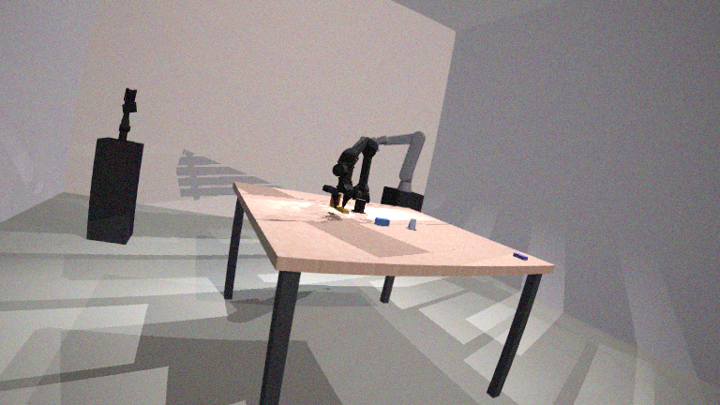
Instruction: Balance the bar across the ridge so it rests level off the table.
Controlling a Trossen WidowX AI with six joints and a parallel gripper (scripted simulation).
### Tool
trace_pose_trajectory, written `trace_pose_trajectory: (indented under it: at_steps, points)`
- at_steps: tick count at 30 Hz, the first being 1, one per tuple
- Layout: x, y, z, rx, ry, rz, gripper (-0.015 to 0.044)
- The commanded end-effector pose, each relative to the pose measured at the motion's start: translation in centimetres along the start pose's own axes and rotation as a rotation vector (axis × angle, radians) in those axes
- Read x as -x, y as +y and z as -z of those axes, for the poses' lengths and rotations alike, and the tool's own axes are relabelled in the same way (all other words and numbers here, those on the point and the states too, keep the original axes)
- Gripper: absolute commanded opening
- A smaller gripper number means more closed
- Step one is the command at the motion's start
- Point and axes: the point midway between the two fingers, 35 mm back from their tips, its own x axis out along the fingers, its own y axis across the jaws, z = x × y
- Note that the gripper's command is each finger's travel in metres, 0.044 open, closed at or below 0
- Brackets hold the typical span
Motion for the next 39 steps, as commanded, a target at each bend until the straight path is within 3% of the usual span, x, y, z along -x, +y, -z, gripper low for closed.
trace_pose_trajectory:
  at_steps: [1, 24, 39]
  points:
    - [1.4, -0.1, -0.1, 0.002, -0.006, 0.004, 0.0]
    - [7.3, 0.3, 0.2, 0.006, -0.008, 0.003, 0.0]
    - [7.6, 2.1, -2.9, -0.019, -0.012, 0.001, 0.0]
